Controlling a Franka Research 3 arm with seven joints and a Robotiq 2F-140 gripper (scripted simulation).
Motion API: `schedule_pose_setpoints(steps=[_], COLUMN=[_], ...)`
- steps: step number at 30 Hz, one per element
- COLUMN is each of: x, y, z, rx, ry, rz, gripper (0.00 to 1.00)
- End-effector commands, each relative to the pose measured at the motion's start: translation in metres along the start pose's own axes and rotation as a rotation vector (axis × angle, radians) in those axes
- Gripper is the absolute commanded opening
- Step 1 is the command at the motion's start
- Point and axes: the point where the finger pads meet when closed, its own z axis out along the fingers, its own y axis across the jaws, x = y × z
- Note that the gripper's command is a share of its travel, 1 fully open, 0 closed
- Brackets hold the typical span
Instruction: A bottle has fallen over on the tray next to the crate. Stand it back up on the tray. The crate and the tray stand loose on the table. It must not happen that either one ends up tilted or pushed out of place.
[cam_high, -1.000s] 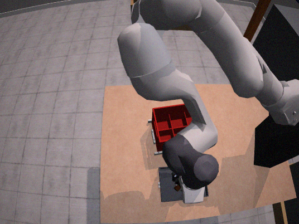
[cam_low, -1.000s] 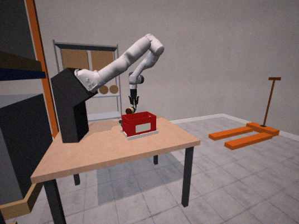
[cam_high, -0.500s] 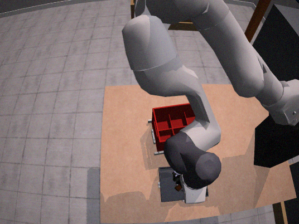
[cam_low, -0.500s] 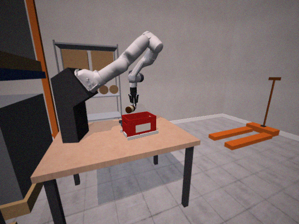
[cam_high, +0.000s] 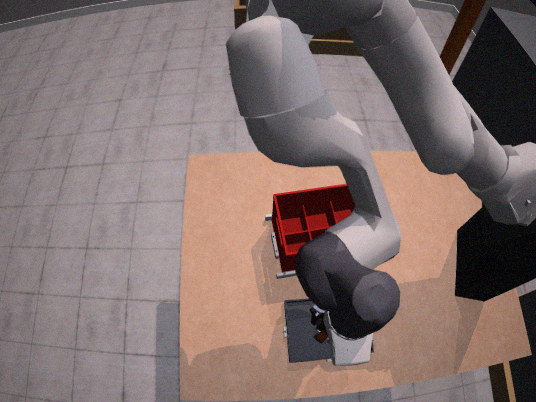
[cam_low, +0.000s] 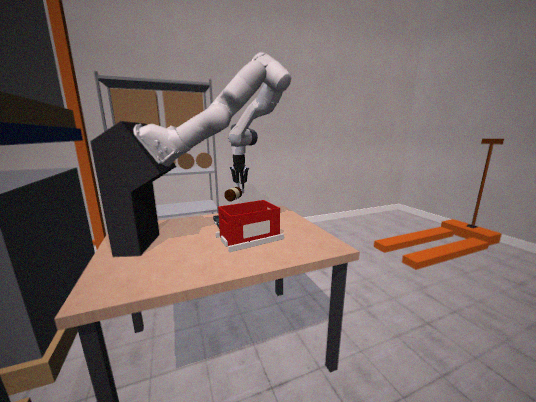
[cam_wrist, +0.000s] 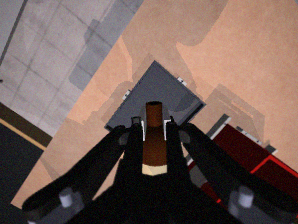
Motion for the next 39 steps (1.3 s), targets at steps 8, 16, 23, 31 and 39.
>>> schedule_pose_setpoints(steps=[8, 16, 23, 31, 39], x=[-0.0005, -0.0005, -0.0005, -0.0005, -0.0005], y=[-0.0027, -0.0027, -0.0027, -0.0027, -0.0027], z=[-0.007, -0.0095, -0.0107, -0.0111, -0.0111], rx=[0.009, 0.009, 0.009, 0.009, 0.009], ry=[-0.002, -0.002, -0.002, -0.002, -0.002], rz=[-0.012, -0.012, -0.012, -0.012, -0.012], gripper=[0.0, 0.0, 0.0, 0.0, 0.0])
